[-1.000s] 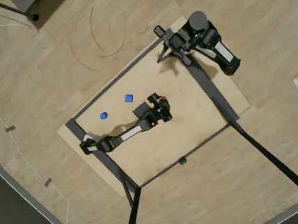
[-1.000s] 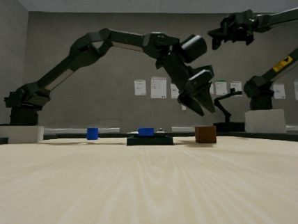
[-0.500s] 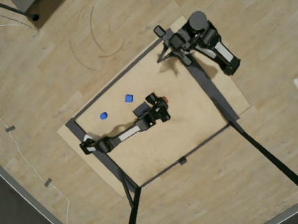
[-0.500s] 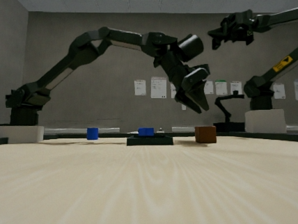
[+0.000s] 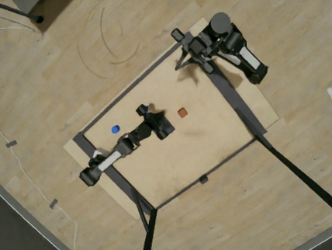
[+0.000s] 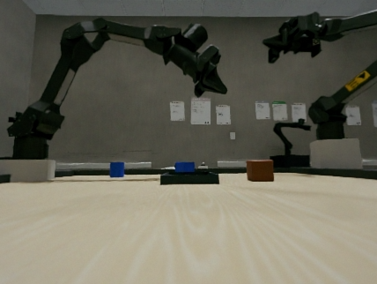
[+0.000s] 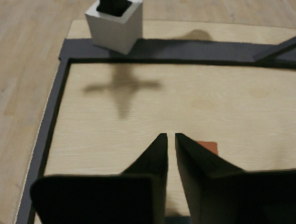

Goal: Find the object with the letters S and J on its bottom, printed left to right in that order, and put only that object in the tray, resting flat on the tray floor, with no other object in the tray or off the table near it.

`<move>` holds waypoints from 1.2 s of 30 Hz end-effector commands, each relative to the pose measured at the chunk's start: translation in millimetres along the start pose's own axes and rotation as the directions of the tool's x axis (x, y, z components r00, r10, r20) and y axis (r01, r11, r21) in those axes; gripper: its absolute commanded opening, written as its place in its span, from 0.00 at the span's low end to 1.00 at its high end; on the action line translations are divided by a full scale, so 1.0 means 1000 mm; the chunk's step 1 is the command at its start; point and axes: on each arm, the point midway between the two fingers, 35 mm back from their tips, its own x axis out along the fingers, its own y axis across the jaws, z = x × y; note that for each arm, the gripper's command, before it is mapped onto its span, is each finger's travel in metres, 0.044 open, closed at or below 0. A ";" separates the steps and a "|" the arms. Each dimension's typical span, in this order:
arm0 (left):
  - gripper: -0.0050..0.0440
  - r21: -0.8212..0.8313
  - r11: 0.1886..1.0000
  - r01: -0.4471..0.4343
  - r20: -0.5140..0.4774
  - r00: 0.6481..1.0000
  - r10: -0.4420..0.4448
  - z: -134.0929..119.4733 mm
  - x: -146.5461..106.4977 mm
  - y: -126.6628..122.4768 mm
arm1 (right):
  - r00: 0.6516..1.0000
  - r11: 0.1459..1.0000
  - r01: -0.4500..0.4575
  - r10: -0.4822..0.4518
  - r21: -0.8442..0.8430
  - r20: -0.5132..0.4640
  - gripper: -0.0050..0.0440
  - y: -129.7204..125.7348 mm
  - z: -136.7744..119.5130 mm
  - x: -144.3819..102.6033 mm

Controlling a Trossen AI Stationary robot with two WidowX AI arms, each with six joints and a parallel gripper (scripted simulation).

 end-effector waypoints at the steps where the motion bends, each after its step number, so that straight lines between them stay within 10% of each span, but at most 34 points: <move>1: 0.10 -0.008 1.000 0.011 0.140 0.990 -0.010 0.008 -0.058 0.017 | 1.000 1.000 -0.003 0.003 -0.010 0.002 0.00 0.001 0.005 0.000; 21: 0.09 -0.005 0.999 -0.053 0.520 0.853 0.048 -0.071 -0.215 0.060 | 1.000 1.000 -0.003 0.003 -0.010 0.002 0.00 0.001 0.005 0.000; 36: 0.00 0.023 0.992 -0.126 0.676 0.733 0.078 -0.130 -0.250 0.061 | 1.000 1.000 -0.003 0.003 -0.010 0.002 0.00 0.001 0.005 0.000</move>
